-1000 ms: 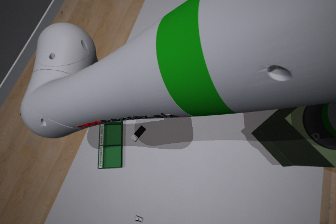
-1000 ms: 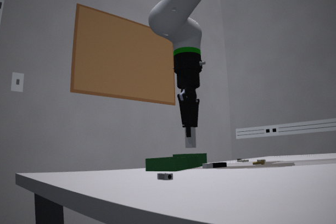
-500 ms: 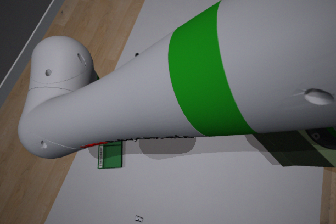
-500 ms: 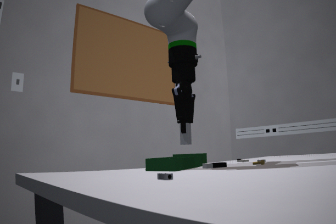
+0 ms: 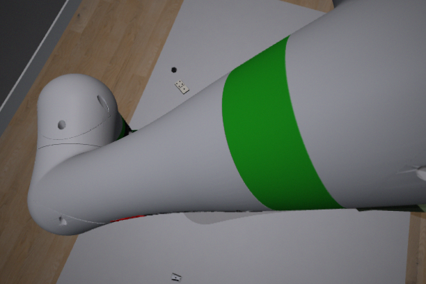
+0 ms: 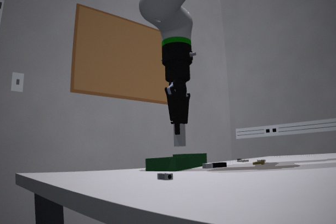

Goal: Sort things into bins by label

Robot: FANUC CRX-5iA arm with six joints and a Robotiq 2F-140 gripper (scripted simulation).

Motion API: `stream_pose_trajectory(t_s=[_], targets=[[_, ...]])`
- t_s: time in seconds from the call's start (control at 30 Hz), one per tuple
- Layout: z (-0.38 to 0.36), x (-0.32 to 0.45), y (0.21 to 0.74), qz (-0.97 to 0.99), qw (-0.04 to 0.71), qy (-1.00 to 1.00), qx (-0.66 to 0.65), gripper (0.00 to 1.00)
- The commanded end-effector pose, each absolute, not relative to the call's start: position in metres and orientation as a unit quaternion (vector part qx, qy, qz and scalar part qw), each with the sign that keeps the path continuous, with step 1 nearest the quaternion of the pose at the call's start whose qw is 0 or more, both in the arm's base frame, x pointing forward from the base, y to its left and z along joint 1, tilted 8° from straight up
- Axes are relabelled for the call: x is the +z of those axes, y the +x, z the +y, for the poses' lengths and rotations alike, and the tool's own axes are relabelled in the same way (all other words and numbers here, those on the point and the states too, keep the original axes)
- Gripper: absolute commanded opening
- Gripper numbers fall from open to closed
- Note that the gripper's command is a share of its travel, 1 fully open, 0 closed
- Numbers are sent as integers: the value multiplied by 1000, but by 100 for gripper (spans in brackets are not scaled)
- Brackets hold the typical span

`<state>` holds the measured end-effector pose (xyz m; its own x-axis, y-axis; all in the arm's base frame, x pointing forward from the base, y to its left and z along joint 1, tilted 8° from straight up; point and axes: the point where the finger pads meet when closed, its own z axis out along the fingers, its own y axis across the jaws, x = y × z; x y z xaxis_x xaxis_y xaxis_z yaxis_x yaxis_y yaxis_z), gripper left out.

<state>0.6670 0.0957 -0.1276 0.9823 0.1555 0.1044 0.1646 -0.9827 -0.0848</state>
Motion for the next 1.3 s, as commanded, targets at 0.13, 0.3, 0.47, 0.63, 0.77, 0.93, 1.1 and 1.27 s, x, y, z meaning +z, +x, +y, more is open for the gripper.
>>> stream_pose_trajectory(t_s=[0.13,0.3,0.47,0.63,0.77,0.93,1.1,1.27], targets=[[98,-146,669,-80,47,-994,-49,15],[99,-159,670,-80,47,-994,-49,15],[100,-167,671,-80,47,-994,-49,15],[100,-174,671,-80,47,-994,-49,15],[100,-174,671,-80,47,-994,-49,15],[100,-174,671,-80,47,-994,-49,15],[100,-174,671,-80,47,-994,-49,15],[100,-174,671,-80,47,-994,-49,15]])
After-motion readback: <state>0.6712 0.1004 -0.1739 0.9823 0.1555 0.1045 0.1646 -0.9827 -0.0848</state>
